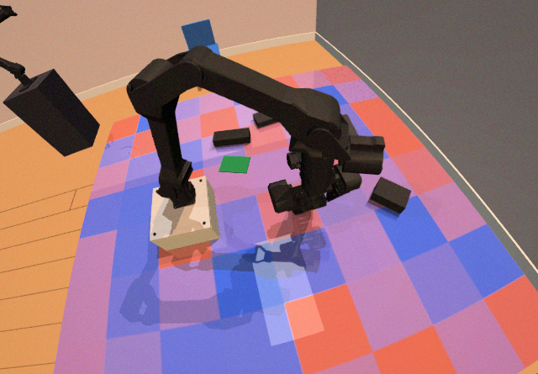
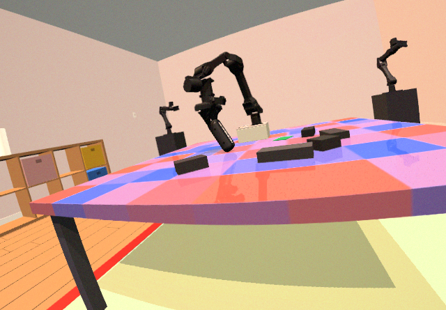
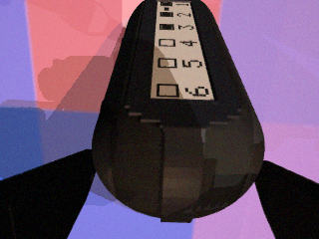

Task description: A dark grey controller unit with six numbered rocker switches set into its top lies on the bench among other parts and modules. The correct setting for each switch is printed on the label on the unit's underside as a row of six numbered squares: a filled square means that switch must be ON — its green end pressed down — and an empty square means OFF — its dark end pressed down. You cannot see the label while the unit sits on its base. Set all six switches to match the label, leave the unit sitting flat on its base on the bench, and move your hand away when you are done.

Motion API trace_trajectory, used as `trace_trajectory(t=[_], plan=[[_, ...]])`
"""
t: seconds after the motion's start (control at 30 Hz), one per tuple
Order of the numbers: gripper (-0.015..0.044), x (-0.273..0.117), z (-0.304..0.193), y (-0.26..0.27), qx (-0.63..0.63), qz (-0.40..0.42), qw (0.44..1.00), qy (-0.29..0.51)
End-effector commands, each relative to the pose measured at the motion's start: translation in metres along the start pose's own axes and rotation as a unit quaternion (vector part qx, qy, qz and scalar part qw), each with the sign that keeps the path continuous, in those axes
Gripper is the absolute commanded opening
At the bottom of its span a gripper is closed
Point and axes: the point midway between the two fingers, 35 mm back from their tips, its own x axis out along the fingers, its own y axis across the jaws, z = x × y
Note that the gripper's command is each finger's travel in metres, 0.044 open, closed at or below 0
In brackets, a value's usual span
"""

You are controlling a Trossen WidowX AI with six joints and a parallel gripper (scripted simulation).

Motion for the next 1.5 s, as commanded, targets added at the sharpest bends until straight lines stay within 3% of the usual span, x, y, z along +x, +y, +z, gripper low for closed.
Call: trace_trajectory(t=[0.0,1.47], plan=[[0.0338,0.007,-0.003,0.001,-0.003,0.008,1.000,-0.002],[0.0338,0.024,-0.033,0.001,-0.003,0.008,1.000,-0.001]])
